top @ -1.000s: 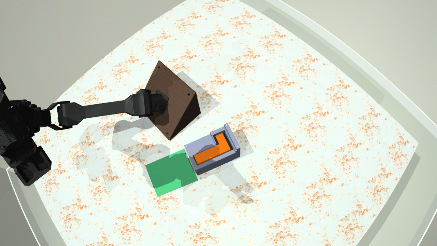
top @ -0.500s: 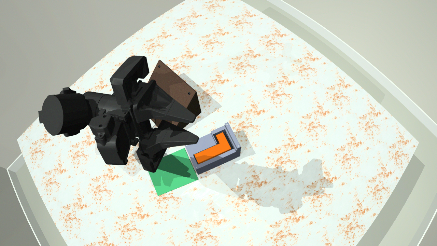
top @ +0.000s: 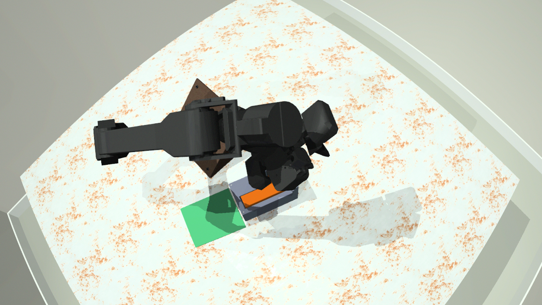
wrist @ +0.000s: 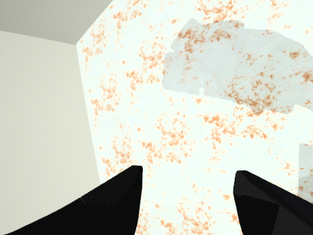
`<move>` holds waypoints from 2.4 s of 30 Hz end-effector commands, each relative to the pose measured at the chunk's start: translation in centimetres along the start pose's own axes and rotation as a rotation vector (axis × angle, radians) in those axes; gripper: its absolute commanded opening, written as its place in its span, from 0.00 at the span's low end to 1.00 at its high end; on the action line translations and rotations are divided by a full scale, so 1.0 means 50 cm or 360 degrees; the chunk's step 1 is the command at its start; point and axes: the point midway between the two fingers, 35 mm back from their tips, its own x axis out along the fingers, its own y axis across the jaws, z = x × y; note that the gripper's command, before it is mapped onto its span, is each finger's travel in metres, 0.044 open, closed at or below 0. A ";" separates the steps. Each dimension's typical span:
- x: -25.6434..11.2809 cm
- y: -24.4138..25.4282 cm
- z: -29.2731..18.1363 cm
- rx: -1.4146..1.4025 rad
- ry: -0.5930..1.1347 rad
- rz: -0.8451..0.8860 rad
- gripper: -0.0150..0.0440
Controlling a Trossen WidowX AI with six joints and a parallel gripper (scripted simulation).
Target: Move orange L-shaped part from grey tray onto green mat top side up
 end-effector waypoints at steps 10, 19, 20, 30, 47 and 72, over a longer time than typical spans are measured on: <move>0.157 -0.215 -0.175 -0.0246 0.0377 -0.1160 0.56; 0.206 -0.255 -0.183 -0.0245 0.0375 -0.1158 0.56; 0.221 -0.270 -0.186 -0.0245 0.0375 -0.1159 0.56; 0.263 -0.316 -0.198 -0.0245 0.0373 -0.1163 0.56; 0.300 -0.350 -0.205 -0.0246 0.0371 -0.1163 0.56; 0.315 -0.365 -0.209 -0.0246 0.0371 -0.1165 0.56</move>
